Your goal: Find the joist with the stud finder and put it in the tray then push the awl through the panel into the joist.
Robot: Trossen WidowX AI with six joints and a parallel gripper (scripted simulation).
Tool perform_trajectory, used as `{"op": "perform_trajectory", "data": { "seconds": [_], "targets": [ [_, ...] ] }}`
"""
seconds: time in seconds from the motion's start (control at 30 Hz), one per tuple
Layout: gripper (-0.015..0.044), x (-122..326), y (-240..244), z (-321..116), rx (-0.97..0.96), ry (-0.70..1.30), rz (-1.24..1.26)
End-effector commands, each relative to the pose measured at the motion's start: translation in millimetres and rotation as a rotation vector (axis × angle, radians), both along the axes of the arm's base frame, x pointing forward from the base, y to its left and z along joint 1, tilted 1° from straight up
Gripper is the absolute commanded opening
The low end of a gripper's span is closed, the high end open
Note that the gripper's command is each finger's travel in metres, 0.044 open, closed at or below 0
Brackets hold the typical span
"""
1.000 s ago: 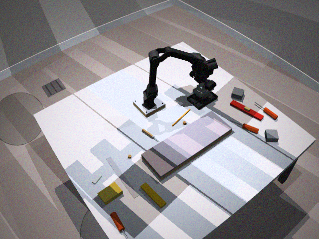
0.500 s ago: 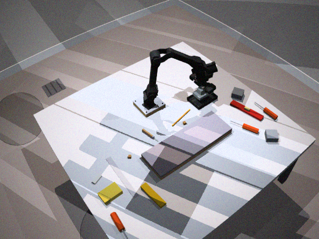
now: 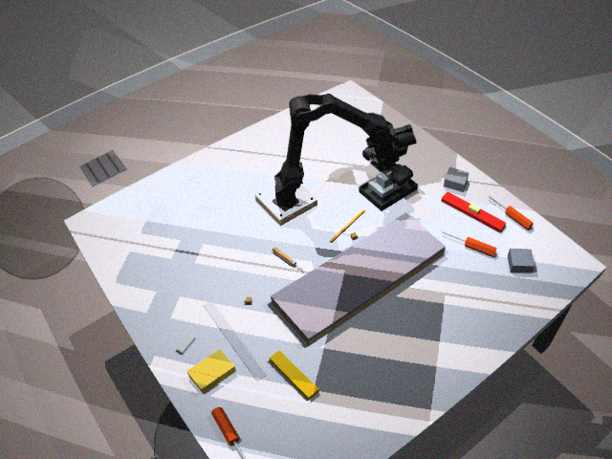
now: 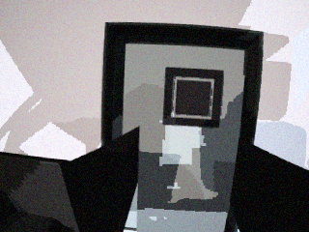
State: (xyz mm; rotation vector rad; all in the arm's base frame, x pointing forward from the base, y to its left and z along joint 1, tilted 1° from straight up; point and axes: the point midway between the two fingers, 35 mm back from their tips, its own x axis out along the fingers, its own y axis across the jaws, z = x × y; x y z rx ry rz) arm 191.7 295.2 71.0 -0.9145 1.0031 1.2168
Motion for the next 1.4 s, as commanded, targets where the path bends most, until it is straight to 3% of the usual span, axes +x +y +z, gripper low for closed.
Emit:
{"op": "perform_trajectory", "data": {
  "seconds": [0.0, 0.5, 0.9, 1.07, 1.23, 1.37],
  "targets": [
    [0.0, 1, 0, -3, 0.002, -0.005, -0.003],
    [0.0, 1, 0, -22, 0.001, -0.005, -0.003],
    [0.0315, 0, 0, -20, 0.0, 0.0, -0.001],
    [0.044, 1, 2, 12, 0.0, 0.0, -0.001],
    [0.044, -3, -3, 73, 0.0, 0.0, -0.001],
    [0.044, 8, -7, 62, 0.01, 0.008, -0.072]
  ]
}}
